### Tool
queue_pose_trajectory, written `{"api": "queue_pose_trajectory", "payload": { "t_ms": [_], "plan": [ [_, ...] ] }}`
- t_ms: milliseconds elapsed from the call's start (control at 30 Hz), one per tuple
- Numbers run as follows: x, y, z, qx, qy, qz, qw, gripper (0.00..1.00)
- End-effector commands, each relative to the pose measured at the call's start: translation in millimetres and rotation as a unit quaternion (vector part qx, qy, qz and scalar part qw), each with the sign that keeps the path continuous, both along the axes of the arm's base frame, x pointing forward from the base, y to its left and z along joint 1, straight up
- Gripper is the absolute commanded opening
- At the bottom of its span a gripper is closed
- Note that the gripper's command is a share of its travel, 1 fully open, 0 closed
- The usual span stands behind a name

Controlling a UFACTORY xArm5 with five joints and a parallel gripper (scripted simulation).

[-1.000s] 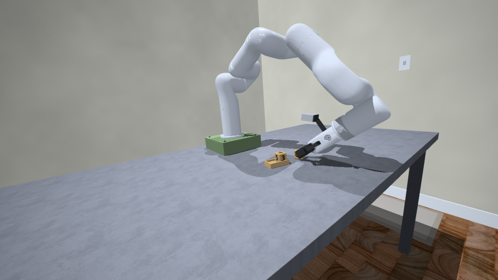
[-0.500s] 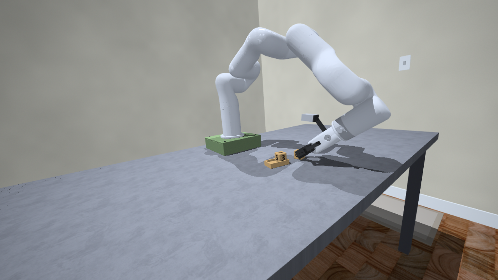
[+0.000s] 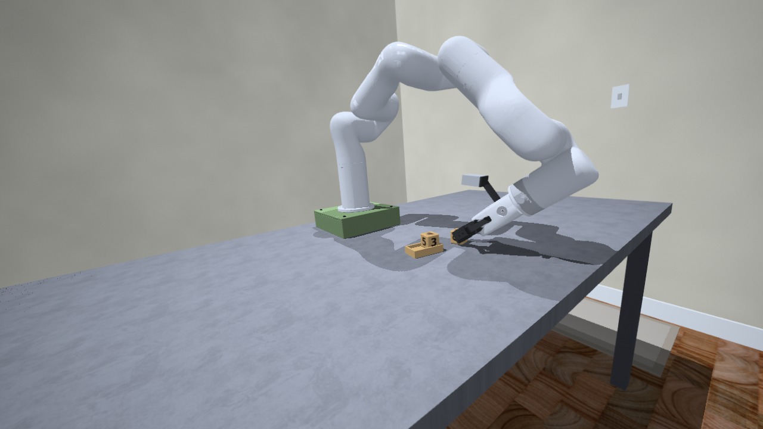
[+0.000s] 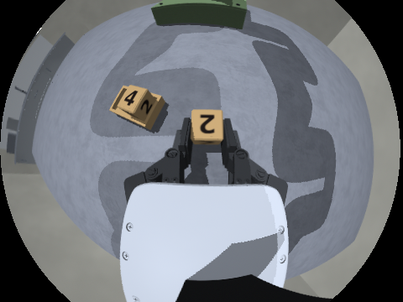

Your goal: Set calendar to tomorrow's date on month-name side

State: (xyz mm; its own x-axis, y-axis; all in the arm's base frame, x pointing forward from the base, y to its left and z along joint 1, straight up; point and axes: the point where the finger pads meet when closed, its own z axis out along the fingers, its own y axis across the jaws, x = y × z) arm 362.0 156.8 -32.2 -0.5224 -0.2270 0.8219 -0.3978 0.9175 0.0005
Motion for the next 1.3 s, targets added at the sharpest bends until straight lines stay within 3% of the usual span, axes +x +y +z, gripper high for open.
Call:
{"api": "queue_pose_trajectory", "payload": {
  "t_ms": [0, 800, 1033, 1267],
  "plan": [
    [1.1, 0.5, 1.1, 0.001, -0.002, 0.000, 1.000, 0.29],
    [1.1, 0.5, 1.1, 0.001, -0.002, 0.000, 1.000, 0.29],
    [1.1, 0.5, 1.1, 0.001, -0.002, 0.000, 1.000, 0.41],
    [1.1, 0.5, 1.1, 0.001, -0.002, 0.000, 1.000, 0.45]
  ]
}}
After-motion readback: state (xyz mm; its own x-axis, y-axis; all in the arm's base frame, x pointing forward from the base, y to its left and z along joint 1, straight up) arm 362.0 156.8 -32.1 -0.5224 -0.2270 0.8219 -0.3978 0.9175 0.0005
